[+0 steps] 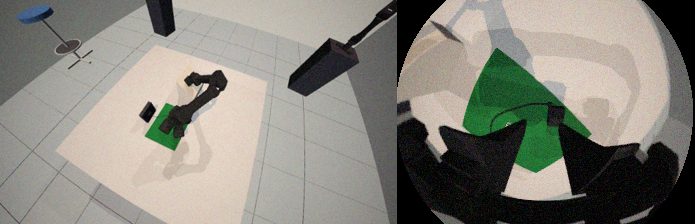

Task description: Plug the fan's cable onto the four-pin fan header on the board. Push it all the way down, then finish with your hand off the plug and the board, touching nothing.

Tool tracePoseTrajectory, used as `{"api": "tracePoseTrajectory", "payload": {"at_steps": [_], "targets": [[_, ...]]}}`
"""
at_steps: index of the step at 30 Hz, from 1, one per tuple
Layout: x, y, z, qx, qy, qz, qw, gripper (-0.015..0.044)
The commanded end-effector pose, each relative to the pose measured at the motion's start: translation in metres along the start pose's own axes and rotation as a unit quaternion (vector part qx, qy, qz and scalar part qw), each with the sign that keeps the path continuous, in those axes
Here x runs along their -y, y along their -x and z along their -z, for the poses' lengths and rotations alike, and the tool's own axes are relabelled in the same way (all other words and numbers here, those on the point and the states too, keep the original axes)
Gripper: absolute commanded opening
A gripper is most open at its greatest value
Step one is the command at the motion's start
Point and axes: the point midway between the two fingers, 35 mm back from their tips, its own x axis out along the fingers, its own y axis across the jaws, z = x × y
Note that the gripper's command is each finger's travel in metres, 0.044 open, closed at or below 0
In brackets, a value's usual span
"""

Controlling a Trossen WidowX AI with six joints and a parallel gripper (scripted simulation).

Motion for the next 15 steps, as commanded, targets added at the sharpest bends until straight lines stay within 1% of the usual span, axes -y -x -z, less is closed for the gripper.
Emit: {"api": "tracePoseTrajectory", "payload": {"at_steps": [1,8,15], "targets": [[-0.0002,-0.0003,0.0003,0.0,-0.002,0.0,1.0,0.0258],[-0.0002,-0.0003,0.0003,0.0,-0.002,0.0,1.0,0.044],[-0.0002,-0.0003,0.0003,0.0,-0.002,0.0,1.0,0.044]]}}
